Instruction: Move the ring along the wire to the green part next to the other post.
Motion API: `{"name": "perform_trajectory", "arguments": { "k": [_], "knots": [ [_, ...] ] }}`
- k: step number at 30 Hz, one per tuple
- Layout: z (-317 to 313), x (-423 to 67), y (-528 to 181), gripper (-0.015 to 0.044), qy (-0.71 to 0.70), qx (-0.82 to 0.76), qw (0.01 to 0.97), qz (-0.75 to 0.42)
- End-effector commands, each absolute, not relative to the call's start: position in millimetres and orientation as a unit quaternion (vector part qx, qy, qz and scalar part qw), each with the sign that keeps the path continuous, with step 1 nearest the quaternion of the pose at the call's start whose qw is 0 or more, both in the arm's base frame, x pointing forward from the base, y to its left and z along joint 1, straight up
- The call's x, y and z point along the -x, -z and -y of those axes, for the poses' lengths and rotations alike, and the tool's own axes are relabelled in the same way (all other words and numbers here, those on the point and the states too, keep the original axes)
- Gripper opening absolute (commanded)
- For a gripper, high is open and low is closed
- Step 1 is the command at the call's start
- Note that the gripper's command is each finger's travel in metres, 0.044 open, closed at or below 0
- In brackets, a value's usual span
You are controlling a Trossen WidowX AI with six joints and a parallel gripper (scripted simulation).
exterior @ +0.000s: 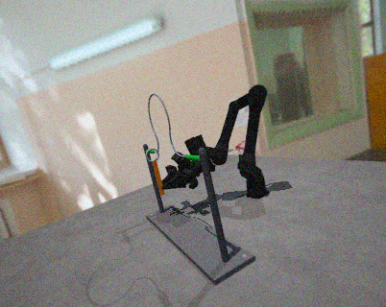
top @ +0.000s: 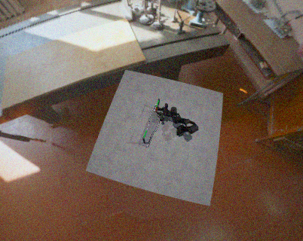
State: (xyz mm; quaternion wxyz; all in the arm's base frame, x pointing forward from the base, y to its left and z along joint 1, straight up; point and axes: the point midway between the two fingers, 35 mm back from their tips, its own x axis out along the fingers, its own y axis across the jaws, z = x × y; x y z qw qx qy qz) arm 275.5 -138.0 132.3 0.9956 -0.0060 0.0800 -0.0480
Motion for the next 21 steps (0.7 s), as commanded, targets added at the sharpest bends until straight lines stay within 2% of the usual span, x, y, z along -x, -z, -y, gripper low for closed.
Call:
{"name": "perform_trajectory", "arguments": {
  "k": [1,21],
  "knots": [
    [140,-283,-130,0.0160,0.050,0.002,0.995,-0.081],
    [139,-308,-123,0.0160,0.050,0.002,0.996,-0.079]
  ]
}}
